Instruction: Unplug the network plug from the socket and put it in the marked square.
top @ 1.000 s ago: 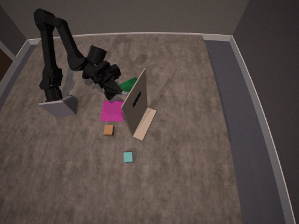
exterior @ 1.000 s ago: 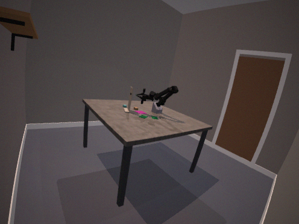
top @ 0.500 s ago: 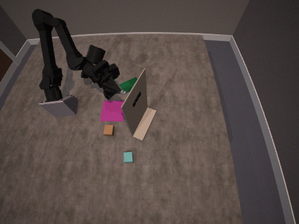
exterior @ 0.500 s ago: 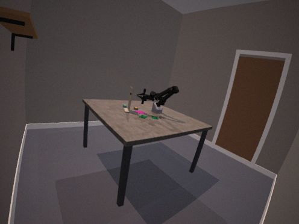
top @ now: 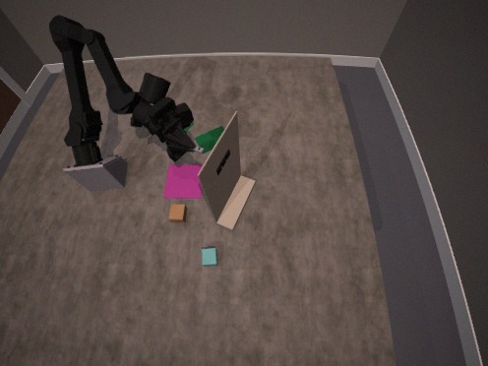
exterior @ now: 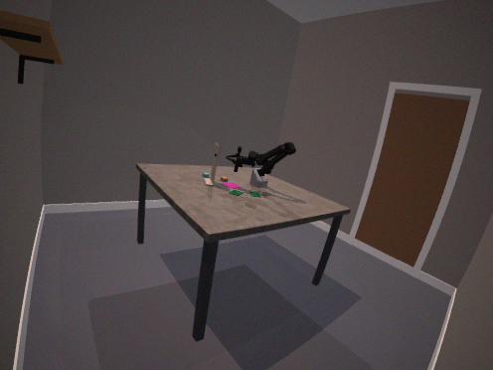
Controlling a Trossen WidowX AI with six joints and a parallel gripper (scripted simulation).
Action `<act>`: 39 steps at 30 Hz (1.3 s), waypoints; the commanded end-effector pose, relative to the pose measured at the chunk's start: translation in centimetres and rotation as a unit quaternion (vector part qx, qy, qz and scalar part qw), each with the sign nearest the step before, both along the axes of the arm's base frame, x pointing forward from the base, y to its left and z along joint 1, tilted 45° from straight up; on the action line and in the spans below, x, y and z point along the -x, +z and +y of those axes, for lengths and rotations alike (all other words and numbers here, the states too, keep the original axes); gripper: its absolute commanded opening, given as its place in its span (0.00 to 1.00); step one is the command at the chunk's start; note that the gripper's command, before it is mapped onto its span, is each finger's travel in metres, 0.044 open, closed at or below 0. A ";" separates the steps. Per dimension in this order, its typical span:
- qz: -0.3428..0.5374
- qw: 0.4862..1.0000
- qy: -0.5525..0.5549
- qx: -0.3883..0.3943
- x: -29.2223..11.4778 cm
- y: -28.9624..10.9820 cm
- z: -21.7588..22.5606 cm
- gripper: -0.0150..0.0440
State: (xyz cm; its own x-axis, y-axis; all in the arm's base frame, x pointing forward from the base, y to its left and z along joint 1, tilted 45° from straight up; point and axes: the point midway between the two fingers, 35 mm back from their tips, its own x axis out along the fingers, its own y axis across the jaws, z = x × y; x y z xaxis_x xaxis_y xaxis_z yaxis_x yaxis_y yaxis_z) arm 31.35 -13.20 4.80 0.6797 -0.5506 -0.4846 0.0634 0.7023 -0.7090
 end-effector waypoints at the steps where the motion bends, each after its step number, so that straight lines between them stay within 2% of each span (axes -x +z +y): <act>1: 0.000 1.000 -0.003 -0.001 0.2 0.0 0.1 0.25; 14: 0.000 1.000 0.000 -0.001 0.4 0.3 0.1 0.25; 39: 0.001 1.000 -0.003 0.000 3.1 4.7 -3.5 0.25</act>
State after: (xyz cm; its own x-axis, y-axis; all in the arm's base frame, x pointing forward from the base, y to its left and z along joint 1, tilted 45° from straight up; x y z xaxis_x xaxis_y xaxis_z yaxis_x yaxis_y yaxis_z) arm 28.42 -16.47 9.00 0.6724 -0.5567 -0.4878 0.0716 0.7048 -0.7058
